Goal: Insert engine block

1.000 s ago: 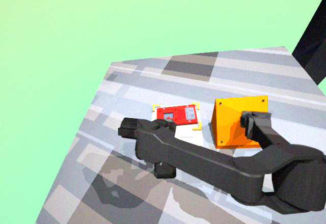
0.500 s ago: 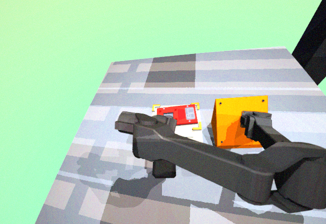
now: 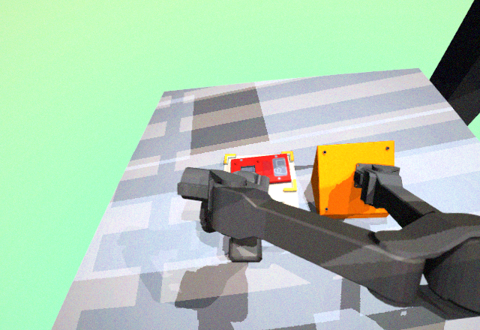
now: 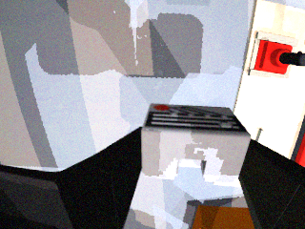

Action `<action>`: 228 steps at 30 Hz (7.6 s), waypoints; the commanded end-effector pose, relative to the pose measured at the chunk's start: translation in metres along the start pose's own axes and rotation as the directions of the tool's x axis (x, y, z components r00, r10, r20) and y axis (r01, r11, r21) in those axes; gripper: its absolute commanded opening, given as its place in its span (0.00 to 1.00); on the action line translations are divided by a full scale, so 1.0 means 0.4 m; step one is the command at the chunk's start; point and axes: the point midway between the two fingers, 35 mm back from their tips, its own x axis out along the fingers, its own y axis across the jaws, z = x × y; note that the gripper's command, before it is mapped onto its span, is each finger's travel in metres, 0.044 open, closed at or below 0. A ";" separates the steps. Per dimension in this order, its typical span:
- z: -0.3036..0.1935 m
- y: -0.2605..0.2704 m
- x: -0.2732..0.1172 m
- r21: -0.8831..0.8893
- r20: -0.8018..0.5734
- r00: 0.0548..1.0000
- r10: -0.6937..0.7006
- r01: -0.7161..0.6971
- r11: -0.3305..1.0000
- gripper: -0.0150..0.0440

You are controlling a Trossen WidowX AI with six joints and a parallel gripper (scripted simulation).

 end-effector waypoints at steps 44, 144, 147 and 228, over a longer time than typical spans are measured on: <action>-0.070 0.005 0.082 0.007 0.711 0.703 0.003 -0.010 1.000 0.25; -0.156 0.007 0.200 0.009 0.709 0.705 0.003 -0.013 1.000 1.00; -0.144 0.013 0.202 0.007 0.715 0.699 0.007 -0.017 1.000 1.00; -0.072 0.011 0.148 -0.997 -0.077 0.997 0.009 -0.077 -0.007 1.00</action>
